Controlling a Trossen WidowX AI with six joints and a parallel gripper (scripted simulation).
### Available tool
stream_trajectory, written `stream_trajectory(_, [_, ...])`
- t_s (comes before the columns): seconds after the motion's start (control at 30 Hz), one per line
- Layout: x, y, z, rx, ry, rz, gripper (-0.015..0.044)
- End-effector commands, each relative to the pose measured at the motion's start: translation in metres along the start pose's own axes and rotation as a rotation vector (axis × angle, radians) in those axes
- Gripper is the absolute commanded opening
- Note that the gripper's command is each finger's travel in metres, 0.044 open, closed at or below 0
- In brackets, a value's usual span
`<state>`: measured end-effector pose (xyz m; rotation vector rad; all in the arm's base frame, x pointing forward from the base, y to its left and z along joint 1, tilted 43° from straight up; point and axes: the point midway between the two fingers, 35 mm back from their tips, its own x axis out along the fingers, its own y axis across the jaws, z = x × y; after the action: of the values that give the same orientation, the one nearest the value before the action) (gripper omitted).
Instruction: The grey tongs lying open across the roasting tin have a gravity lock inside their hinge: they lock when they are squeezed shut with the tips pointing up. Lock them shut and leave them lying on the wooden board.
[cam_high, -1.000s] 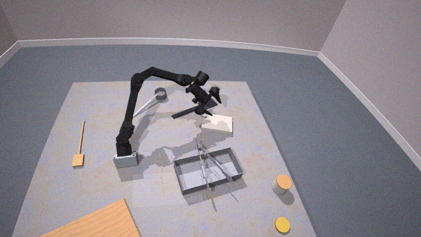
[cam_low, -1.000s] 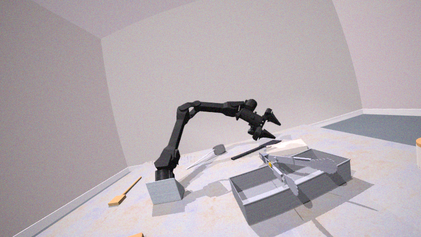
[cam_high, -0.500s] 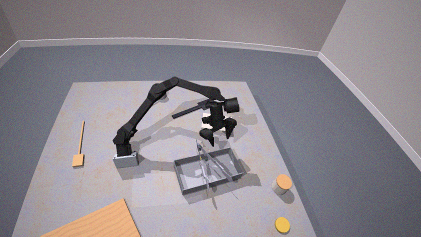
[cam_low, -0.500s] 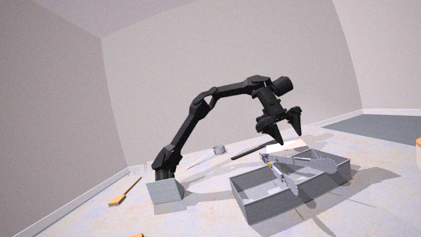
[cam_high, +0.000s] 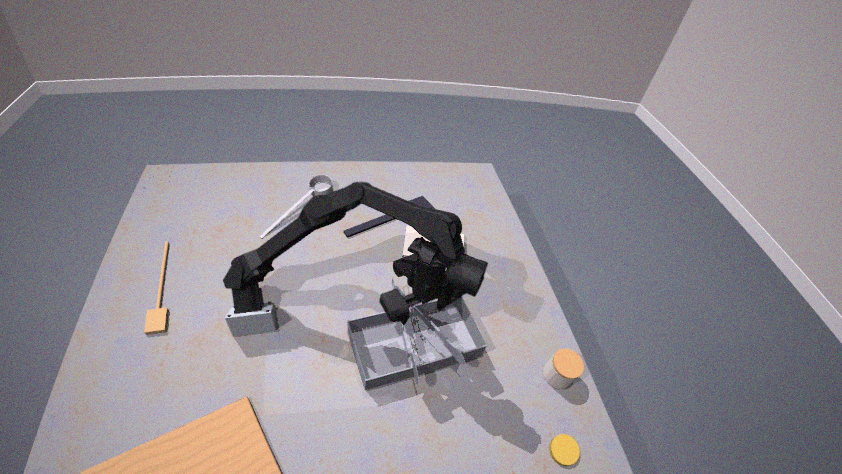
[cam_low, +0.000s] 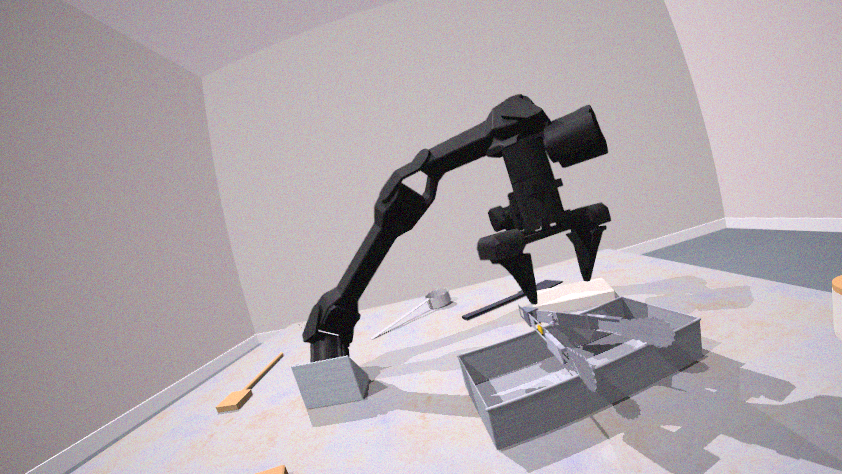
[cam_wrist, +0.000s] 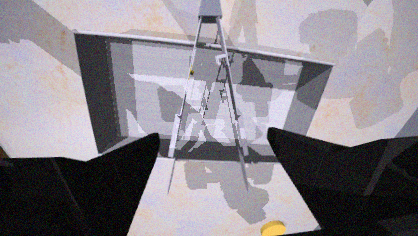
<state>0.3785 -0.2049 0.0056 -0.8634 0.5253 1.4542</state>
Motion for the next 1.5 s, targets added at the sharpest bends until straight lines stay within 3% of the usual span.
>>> stream_trajectory(0.0, [0.001,-0.003,0.004,-0.02,-0.014,-0.003,0.044])
stream_trajectory(0.47, [0.003,-0.001,0.013,-0.019,-0.026,0.007,0.044])
stream_trajectory(1.47, [0.053,-0.003,0.013,0.008,-0.04,0.011,0.044])
